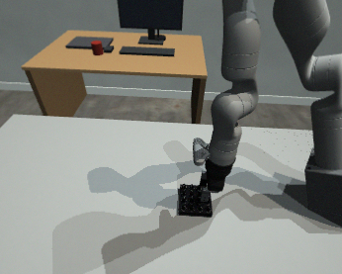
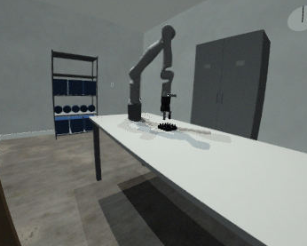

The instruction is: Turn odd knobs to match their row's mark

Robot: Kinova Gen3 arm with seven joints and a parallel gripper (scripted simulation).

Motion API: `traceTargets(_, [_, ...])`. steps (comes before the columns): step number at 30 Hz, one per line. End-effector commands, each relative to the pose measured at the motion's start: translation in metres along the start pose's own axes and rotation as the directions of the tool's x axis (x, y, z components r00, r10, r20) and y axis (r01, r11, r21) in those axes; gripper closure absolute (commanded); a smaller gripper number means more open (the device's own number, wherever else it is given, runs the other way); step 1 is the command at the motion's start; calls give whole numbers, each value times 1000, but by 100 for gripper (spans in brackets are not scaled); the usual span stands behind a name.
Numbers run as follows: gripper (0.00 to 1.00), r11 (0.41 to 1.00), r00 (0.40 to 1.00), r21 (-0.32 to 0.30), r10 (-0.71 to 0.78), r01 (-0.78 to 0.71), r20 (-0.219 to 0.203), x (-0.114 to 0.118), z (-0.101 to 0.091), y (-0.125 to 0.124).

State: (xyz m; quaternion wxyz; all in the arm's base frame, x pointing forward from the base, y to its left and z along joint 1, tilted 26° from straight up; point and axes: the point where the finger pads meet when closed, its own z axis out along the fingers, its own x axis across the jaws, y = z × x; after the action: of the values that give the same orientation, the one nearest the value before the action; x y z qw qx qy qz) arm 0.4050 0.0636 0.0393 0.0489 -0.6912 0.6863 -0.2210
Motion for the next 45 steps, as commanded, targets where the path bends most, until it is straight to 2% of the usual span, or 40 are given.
traceTargets(1, [0,1000,1000,0,2,-2,0,1,0,0])
traceTargets(45, [0,1000,1000,-6,-6,6,0,5,2,1])
